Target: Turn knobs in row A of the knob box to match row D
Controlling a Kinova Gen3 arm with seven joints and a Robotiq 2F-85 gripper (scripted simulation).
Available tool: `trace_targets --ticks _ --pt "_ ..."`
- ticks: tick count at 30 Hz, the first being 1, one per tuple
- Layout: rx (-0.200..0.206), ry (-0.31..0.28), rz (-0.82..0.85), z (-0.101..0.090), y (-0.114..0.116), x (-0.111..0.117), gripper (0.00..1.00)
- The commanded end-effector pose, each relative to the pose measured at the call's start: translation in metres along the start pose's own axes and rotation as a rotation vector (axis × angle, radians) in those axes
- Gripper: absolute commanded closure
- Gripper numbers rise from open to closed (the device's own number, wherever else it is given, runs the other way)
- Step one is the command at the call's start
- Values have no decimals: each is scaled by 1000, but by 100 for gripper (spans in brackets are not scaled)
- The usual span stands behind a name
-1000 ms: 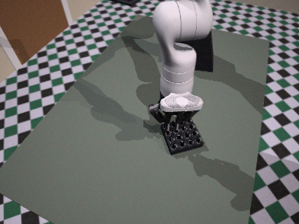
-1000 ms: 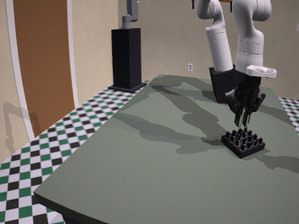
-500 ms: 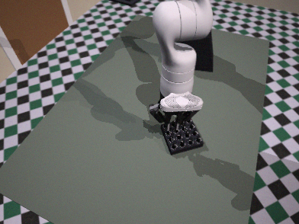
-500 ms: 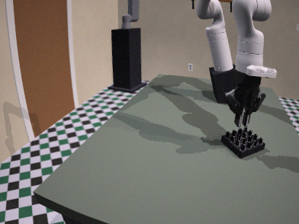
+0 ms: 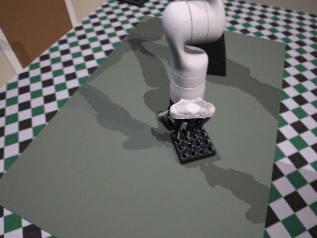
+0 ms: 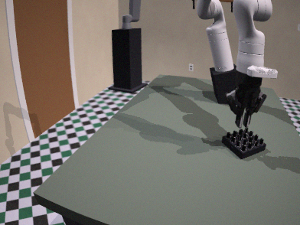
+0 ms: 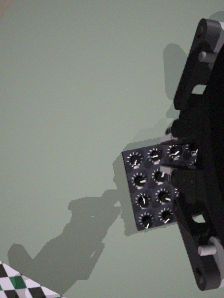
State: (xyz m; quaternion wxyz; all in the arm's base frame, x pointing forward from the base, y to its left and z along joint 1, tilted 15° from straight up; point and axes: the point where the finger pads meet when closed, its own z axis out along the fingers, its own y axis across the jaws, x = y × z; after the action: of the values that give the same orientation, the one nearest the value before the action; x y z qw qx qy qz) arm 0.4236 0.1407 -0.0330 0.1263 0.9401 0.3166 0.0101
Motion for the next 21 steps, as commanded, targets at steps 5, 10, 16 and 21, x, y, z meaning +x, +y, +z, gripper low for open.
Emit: trace_targets --ticks 5,10,16,21 --pt "0 1 0 3 0 0 81" --pt "0 1 0 5 0 0 81" --pt "0 1 0 11 0 0 81" --pt "0 1 0 18 0 0 81"
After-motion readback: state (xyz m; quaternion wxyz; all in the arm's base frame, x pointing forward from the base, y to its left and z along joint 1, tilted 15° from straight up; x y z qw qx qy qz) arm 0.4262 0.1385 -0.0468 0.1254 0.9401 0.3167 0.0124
